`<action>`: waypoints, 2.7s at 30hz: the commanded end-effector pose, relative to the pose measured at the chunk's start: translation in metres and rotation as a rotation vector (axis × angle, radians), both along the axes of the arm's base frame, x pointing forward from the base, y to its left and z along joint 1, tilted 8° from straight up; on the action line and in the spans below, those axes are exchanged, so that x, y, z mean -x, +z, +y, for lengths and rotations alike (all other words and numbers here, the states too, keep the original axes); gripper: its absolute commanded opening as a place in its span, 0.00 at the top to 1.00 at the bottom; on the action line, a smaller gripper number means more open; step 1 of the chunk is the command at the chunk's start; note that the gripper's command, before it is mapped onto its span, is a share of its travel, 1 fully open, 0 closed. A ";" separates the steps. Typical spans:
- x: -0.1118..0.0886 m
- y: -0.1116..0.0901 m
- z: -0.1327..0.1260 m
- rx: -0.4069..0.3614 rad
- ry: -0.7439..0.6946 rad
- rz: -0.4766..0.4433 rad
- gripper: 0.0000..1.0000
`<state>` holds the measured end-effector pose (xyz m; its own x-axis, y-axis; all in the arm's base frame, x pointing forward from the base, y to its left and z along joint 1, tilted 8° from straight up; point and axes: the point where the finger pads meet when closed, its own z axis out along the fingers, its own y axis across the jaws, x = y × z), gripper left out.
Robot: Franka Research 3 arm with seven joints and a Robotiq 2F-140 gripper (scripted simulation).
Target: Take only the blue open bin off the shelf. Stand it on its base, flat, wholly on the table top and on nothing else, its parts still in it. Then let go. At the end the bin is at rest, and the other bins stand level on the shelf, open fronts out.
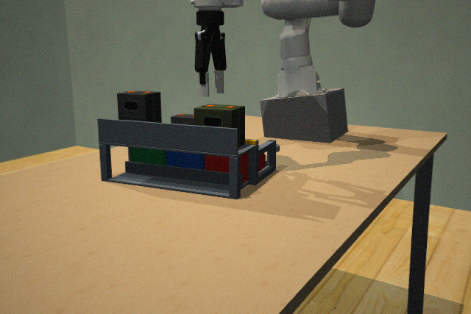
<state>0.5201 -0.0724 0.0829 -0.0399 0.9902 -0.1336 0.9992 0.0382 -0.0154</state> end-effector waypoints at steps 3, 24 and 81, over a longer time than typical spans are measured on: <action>-0.003 -0.010 -0.003 0.002 0.005 -0.004 0.43; -0.004 -0.008 -0.003 0.004 0.009 -0.007 0.43; -0.001 0.002 0.000 0.004 0.009 -0.007 0.43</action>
<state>0.5227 -0.0739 0.0834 -0.0418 0.9892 -0.1406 0.9991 0.0414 -0.0057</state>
